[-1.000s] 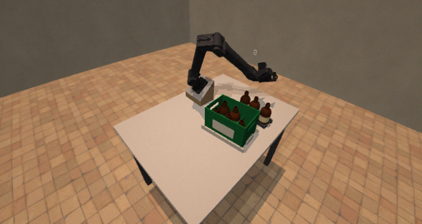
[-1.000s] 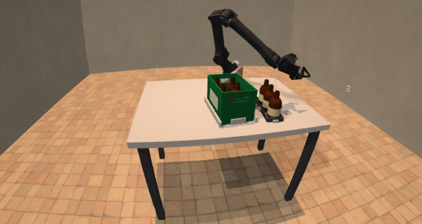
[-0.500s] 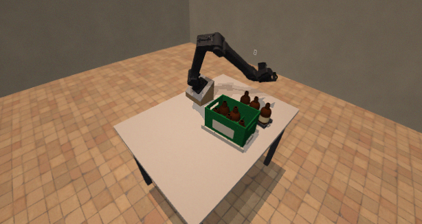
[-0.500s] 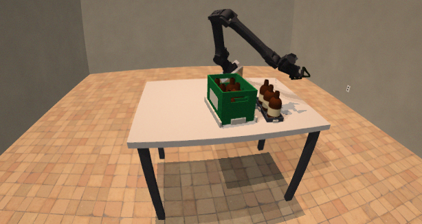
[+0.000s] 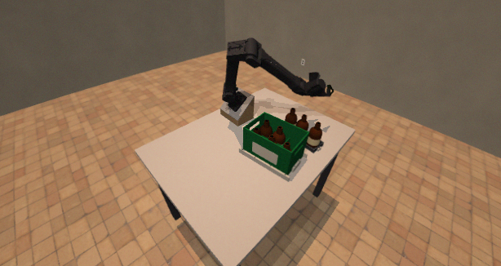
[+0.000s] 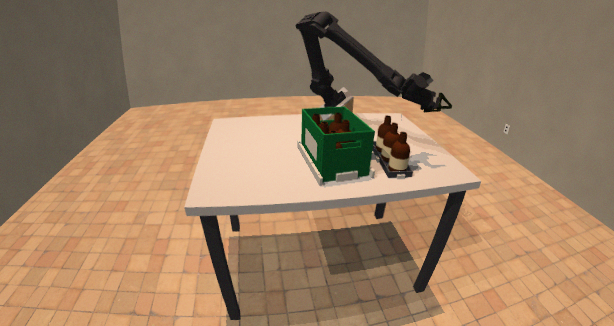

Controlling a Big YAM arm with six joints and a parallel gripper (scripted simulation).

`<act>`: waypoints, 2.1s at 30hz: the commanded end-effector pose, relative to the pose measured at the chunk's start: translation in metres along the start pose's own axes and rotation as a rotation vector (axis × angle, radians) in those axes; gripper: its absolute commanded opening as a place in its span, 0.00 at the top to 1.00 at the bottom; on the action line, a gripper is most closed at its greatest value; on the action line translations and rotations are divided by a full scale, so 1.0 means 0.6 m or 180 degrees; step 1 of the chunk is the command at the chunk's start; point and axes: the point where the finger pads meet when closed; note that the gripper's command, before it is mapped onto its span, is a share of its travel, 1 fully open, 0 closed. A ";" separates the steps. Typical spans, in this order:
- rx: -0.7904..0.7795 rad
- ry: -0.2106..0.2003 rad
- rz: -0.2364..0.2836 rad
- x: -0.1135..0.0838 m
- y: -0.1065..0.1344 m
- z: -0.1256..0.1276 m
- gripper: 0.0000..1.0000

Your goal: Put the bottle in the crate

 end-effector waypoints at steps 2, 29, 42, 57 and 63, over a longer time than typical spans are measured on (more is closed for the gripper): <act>0.0446 0.0522 -0.0010 -0.067 0.003 -0.145 0.00; 0.2625 0.2911 -0.0343 -0.701 0.118 -0.512 0.00; 0.3425 0.4165 -0.0922 -1.080 0.136 -0.505 0.00; 0.4763 0.4333 -0.0932 -1.129 0.180 -0.432 0.00; 0.5534 0.4062 -0.0402 -1.037 0.216 -0.403 0.00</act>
Point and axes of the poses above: the point where the finger pads meet when closed, its own x axis out along the fingers, its own z axis across the jaws, y = z × x, and after that the axes turned 1 degree about x, right-handed
